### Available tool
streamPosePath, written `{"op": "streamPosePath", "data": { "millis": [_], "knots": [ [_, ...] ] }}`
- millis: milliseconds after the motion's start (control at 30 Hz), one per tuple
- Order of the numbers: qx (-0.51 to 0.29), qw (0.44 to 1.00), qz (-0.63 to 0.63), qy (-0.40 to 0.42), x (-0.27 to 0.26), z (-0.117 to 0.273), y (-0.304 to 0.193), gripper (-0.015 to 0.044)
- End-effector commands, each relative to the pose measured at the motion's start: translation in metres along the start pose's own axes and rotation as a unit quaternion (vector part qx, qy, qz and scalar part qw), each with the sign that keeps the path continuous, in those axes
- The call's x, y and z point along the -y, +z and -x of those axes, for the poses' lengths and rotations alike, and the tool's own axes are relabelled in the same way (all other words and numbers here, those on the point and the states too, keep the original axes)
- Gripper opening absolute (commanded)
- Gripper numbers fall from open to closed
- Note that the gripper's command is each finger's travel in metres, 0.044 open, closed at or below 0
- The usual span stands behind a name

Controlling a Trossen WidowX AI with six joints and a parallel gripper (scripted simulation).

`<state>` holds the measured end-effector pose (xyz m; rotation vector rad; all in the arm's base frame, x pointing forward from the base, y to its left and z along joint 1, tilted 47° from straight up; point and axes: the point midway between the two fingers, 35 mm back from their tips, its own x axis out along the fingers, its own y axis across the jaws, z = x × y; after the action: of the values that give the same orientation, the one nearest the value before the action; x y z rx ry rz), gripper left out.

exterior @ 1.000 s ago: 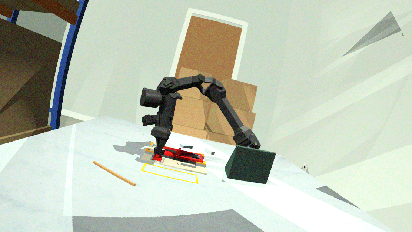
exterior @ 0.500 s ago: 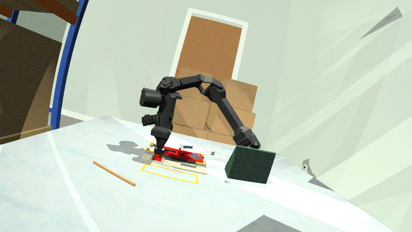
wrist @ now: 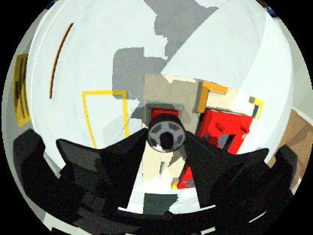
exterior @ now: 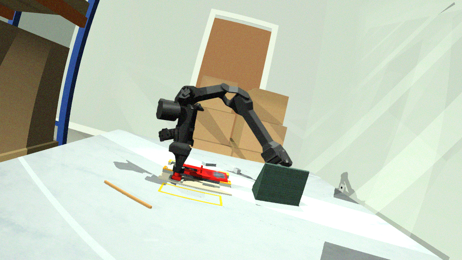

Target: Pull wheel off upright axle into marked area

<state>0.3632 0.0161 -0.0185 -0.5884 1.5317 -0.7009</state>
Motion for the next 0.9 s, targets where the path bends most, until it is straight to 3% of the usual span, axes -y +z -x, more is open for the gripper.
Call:
{"op": "streamPosePath", "data": {
  "millis": [0, 867],
  "knots": [
    [0.012, 1.0, 0.006, 0.005, -0.0031, 0.0163, -0.0007, 0.0],
    [0.013, 1.0, 0.006, 0.004, -0.0029, 0.0248, -0.0011, 0.0]
  ]
}}
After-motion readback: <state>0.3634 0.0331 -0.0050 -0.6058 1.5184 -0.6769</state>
